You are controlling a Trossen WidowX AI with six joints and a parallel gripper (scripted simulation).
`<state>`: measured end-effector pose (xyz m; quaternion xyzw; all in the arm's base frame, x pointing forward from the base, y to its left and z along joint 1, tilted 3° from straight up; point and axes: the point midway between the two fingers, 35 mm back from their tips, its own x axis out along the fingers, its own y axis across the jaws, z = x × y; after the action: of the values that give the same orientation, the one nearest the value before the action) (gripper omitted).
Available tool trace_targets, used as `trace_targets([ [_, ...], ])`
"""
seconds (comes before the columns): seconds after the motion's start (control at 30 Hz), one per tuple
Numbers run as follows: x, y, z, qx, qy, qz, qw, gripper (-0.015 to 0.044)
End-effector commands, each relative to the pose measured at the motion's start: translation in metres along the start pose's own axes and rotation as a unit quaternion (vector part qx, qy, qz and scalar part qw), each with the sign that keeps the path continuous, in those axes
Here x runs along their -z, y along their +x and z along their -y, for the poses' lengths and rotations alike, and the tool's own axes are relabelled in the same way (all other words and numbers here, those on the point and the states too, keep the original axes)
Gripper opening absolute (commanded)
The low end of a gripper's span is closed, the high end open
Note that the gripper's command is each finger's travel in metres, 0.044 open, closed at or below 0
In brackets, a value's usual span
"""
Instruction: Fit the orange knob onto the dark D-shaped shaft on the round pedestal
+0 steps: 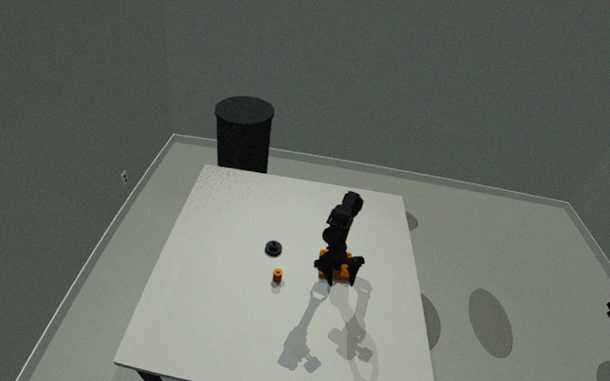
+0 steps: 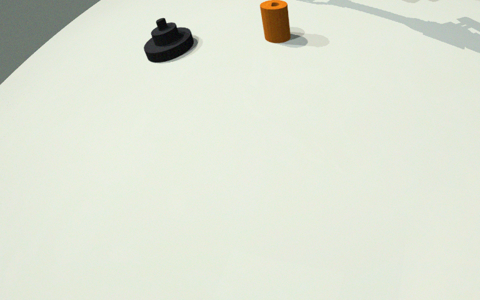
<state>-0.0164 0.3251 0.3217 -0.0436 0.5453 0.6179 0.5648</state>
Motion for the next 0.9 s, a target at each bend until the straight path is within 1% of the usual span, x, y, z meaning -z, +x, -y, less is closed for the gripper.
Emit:
trace_targets([
  [0.0, -0.017, 0.005, 0.069, 0.088, 0.093, 0.014, 0.992, 0.0440],
  [0.13, -0.024, 0.001, 0.129, 0.164, 0.164, 0.024, 0.972, 0.0440],
  [0.3, -0.017, -0.015, 0.211, 0.268, 0.256, 0.023, 0.928, 0.0440],
  [0.43, 0.002, -0.035, 0.271, 0.343, 0.327, 0.012, 0.880, 0.0440],
  [0.57, 0.033, -0.060, 0.324, 0.409, 0.397, -0.010, 0.822, 0.0440],
  [0.67, 0.047, -0.070, 0.341, 0.431, 0.422, -0.021, 0.798, 0.0440],
  [0.87, 0.046, -0.071, 0.343, 0.431, 0.422, -0.021, 0.797, 0.0440],
])
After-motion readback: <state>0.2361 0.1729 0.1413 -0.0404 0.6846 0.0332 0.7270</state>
